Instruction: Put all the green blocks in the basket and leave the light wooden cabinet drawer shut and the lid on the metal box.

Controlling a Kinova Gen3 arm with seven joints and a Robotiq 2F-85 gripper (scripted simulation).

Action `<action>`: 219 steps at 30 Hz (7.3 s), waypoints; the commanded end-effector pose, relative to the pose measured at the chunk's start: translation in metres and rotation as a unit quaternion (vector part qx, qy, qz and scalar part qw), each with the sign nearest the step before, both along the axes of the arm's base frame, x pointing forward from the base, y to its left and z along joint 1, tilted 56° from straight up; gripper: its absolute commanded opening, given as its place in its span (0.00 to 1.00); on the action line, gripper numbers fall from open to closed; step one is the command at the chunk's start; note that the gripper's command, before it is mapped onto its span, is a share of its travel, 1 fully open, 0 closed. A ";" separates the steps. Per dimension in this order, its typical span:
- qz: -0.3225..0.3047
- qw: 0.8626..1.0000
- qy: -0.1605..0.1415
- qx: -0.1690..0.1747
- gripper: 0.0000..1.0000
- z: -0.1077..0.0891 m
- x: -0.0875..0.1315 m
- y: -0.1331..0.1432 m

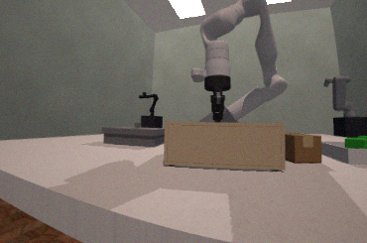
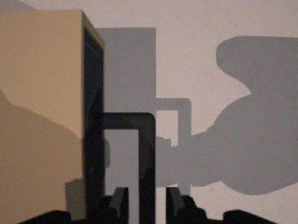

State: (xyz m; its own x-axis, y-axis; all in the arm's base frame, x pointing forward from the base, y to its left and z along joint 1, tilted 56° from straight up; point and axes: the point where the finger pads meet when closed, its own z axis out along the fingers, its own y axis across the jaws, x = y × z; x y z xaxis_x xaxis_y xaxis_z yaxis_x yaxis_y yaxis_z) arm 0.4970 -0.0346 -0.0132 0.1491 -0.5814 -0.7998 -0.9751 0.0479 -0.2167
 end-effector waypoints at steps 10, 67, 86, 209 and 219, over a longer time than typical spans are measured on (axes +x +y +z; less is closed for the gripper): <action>-0.001 1.000 0.000 -0.001 0.30 -0.001 0.001 0.000; -0.001 1.000 0.000 -0.001 0.10 -0.001 0.001 0.000; -0.001 1.000 0.000 -0.001 0.10 -0.001 0.000 0.000; -0.001 1.000 0.000 -0.001 0.30 -0.025 -0.102 0.007; -0.001 1.000 0.000 -0.001 0.30 -0.025 -0.102 0.007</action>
